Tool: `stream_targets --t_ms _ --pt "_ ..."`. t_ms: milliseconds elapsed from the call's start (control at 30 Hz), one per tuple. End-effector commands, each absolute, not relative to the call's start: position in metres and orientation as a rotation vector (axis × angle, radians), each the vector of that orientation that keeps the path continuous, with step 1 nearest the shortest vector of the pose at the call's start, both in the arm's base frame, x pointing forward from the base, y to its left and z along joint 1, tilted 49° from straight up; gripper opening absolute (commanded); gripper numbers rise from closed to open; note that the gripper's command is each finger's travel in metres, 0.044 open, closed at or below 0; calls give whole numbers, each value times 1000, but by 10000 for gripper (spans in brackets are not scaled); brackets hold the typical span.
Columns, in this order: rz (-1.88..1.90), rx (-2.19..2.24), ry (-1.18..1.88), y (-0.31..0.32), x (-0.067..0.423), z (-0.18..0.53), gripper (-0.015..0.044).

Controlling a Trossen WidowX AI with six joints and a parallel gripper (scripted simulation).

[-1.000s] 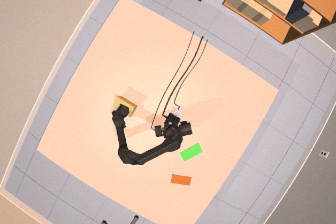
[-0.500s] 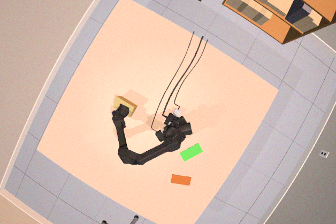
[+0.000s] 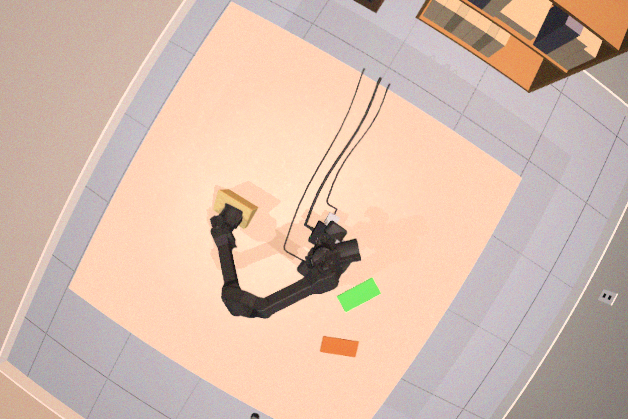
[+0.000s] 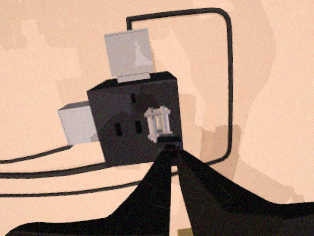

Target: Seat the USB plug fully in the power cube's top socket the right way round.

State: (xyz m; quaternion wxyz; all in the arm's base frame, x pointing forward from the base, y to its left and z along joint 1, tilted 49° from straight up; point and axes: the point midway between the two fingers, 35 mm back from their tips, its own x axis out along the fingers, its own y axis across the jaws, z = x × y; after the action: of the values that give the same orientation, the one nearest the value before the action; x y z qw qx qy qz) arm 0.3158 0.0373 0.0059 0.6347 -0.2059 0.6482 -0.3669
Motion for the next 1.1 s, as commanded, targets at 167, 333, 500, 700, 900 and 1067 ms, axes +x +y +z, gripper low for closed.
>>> stream_targets --t_ms 167,333,500,700,900,1067 --pt "-668 -642 1587 37 316 6 0" --pt "-567 -739 1640 37 316 6 0" --pt "-463 -834 1689 37 316 6 0" --pt "-333 -948 1742 37 316 6 0" --pt "-198 -1060 1788 37 316 6 0" --pt "-82 -1152 1821 37 316 6 0"
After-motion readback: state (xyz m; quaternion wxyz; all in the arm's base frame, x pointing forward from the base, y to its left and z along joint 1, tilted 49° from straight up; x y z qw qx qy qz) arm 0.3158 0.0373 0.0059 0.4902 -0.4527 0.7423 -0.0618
